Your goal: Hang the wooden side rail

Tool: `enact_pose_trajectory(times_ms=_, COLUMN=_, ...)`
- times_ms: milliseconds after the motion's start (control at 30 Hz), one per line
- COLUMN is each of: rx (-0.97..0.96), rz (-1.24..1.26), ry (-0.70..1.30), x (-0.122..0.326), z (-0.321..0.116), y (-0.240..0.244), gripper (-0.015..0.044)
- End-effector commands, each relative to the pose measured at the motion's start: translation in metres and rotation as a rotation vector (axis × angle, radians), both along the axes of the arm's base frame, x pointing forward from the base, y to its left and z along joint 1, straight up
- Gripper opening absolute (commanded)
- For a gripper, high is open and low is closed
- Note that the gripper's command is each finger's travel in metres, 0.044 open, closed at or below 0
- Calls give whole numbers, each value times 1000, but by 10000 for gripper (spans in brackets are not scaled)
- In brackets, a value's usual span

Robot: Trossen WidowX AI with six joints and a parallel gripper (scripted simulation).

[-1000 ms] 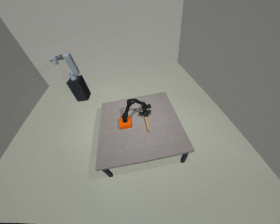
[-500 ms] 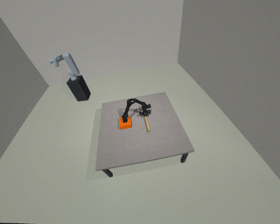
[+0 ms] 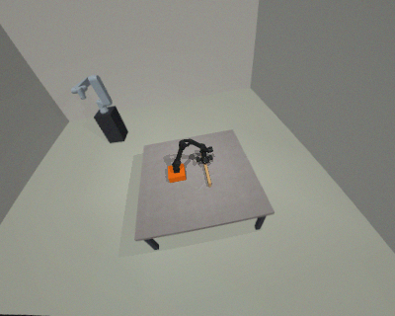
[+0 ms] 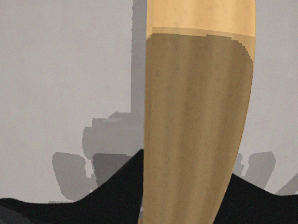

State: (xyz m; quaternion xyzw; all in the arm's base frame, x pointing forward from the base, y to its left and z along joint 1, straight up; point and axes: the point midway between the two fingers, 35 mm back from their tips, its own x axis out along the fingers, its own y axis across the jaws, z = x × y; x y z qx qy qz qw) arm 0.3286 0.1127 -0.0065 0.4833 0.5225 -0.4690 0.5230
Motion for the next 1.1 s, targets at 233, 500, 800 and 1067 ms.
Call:
enact_pose_trajectory(times_ms=233, rx=3, rz=-9, ry=-13, x=2, z=7, y=0, gripper=0)
enact_pose_trajectory(times_ms=500, rx=3, rz=-9, ry=-13, x=2, z=9, y=0, gripper=0)
enact_pose_trajectory(times_ms=800, rx=3, rz=-9, ry=-13, x=2, z=10, y=0, gripper=0)
enact_pose_trajectory(times_ms=1067, rx=3, rz=-9, ry=-13, x=2, z=12, y=0, gripper=0)
